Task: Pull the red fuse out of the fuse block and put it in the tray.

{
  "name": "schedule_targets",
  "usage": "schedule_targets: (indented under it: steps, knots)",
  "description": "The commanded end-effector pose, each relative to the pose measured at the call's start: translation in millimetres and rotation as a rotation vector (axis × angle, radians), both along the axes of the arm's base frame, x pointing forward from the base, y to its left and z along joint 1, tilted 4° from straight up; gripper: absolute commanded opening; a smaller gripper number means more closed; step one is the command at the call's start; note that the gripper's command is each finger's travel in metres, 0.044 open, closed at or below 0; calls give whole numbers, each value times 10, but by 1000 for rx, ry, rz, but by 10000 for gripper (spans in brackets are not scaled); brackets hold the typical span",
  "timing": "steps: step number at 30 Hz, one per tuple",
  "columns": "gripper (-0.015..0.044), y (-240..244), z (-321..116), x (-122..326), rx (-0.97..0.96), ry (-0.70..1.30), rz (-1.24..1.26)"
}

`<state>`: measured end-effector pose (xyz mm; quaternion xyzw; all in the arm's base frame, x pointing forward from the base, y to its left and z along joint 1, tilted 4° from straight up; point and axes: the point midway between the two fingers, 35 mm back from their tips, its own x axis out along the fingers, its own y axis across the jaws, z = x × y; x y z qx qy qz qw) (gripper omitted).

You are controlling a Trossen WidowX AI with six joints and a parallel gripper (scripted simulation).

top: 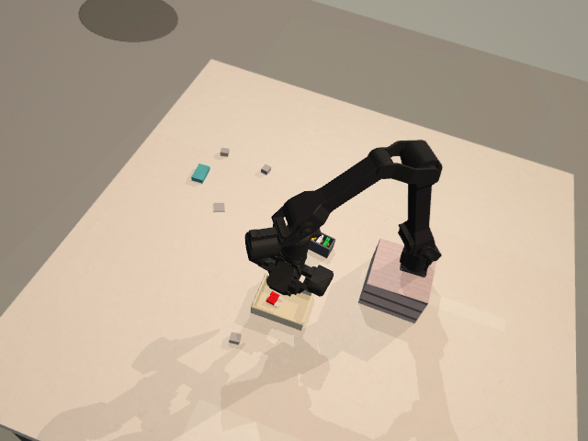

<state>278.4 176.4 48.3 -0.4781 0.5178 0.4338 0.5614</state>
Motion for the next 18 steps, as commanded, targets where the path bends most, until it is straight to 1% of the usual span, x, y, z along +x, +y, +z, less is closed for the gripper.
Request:
schedule_targets:
  steps: [1,18]
  knots:
    - [330,-3,32,2,-6,-1,-5]
    - [330,-4,1,-9,-3,5,0]
